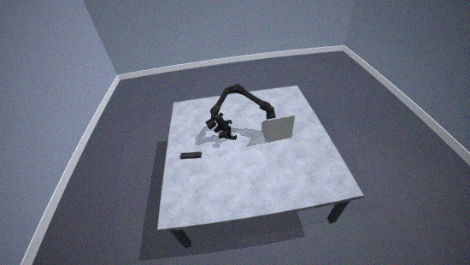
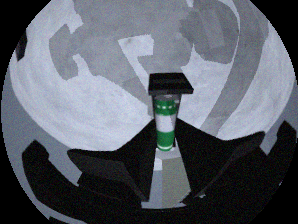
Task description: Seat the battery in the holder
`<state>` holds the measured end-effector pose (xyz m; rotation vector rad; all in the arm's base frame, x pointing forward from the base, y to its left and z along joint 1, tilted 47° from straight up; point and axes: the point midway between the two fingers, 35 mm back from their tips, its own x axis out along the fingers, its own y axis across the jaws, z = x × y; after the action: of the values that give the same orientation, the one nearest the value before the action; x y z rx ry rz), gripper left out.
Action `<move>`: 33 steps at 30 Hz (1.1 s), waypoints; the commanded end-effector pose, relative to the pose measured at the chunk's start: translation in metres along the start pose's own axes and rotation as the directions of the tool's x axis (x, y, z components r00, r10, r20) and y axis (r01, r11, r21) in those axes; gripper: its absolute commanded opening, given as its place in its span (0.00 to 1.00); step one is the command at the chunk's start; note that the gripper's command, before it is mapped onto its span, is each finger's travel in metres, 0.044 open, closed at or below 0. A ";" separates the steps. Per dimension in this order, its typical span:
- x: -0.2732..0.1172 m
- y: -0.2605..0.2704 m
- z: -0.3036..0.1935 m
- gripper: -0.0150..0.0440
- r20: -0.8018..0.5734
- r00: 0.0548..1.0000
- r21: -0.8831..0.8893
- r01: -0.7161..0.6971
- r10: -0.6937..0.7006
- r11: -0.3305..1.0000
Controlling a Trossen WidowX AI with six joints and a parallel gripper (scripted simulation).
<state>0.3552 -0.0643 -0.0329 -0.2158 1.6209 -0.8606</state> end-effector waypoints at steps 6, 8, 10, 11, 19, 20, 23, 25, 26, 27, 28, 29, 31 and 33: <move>0.000 0.004 0.006 0.36 0.063 0.998 0.005 -0.015 0.015 1.000; 0.001 0.004 0.006 0.36 0.072 0.997 0.004 -0.015 0.015 1.000; 0.001 0.004 0.006 0.36 0.081 0.997 0.002 -0.015 0.014 1.000; 0.001 0.004 0.006 0.36 0.085 0.996 0.002 -0.015 0.014 1.000; 0.003 0.004 0.005 0.36 0.121 0.993 -0.002 -0.013 0.013 1.000; 0.003 0.004 0.005 0.36 0.125 0.992 -0.003 -0.013 0.013 1.000; 0.003 0.003 0.004 0.36 0.139 0.990 -0.005 -0.012 0.012 1.000; 0.003 0.003 0.004 0.36 0.147 0.989 -0.006 -0.011 0.012 1.000; 0.003 0.003 0.004 0.36 0.152 0.988 -0.006 -0.010 0.011 1.000; 0.004 0.003 0.004 0.36 0.156 0.988 -0.007 -0.010 0.011 1.000; 0.004 0.003 0.004 0.36 0.160 0.987 -0.007 -0.010 0.011 1.000; 0.004 0.003 0.003 0.36 0.164 0.986 -0.007 -0.009 0.010 1.000; 0.004 0.003 0.003 0.36 0.173 0.985 -0.008 -0.008 0.010 1.000; 0.004 0.002 0.003 0.36 0.181 0.983 -0.009 -0.008 0.009 1.000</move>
<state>0.3514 -0.0656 -0.0387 -0.2876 1.4898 -0.8095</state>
